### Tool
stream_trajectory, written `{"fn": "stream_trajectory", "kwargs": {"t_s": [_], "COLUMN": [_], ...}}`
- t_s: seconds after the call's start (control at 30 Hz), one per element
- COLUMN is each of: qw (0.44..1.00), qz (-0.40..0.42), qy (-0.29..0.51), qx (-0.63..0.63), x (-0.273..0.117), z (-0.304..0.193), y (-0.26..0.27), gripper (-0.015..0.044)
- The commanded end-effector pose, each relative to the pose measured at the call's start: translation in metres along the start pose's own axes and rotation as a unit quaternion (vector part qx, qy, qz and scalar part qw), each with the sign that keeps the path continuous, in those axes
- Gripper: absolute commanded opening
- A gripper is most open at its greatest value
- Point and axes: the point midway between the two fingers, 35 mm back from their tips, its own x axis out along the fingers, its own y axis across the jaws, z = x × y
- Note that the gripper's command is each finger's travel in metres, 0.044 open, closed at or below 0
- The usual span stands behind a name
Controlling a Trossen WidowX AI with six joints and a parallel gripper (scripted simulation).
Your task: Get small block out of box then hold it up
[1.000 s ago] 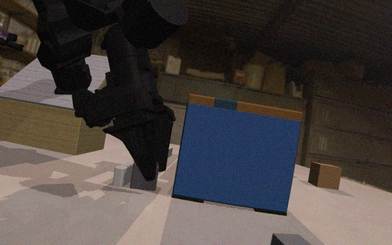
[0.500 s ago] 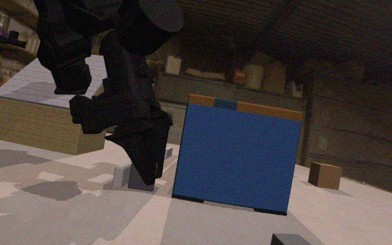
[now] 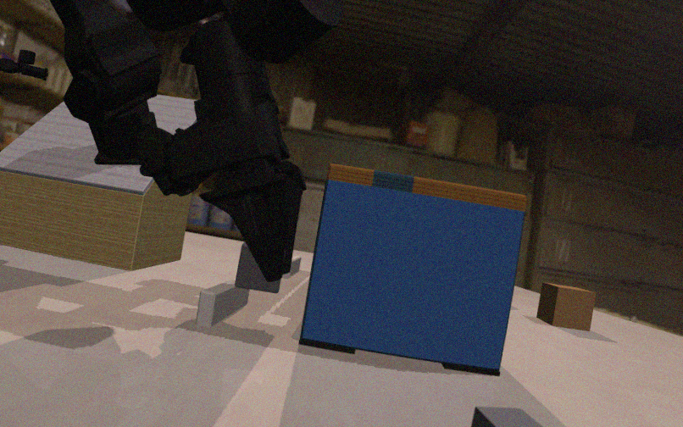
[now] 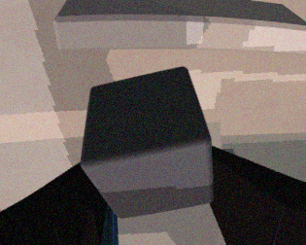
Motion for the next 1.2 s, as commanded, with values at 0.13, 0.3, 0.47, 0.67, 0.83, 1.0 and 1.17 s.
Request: {"fn": "stream_trajectory", "kwargs": {"t_s": [0.13, 0.3, 0.47, 0.67, 0.83, 1.0, 1.17], "qw": [1.0, 1.0, 0.996, 0.978, 0.952, 0.916, 0.872], "qz": [0.009, 0.009, 0.007, 0.003, 0.0, -0.003, -0.007], "qy": [0.006, 0.005, -0.001, -0.007, -0.011, -0.014, -0.017], "qx": [0.02, 0.007, -0.091, -0.21, -0.307, -0.401, -0.49], "x": [-0.03, -0.031, -0.032, -0.034, -0.036, -0.038, -0.04], "z": [-0.011, -0.011, -0.012, -0.013, -0.013, -0.014, -0.015], "y": [0.007, 0.006, 0.004, 0.001, -0.001, -0.003, -0.004], "gripper": [0.0, 0.0, 0.0, 0.0, 0.0, 0.0, 0.0]}}
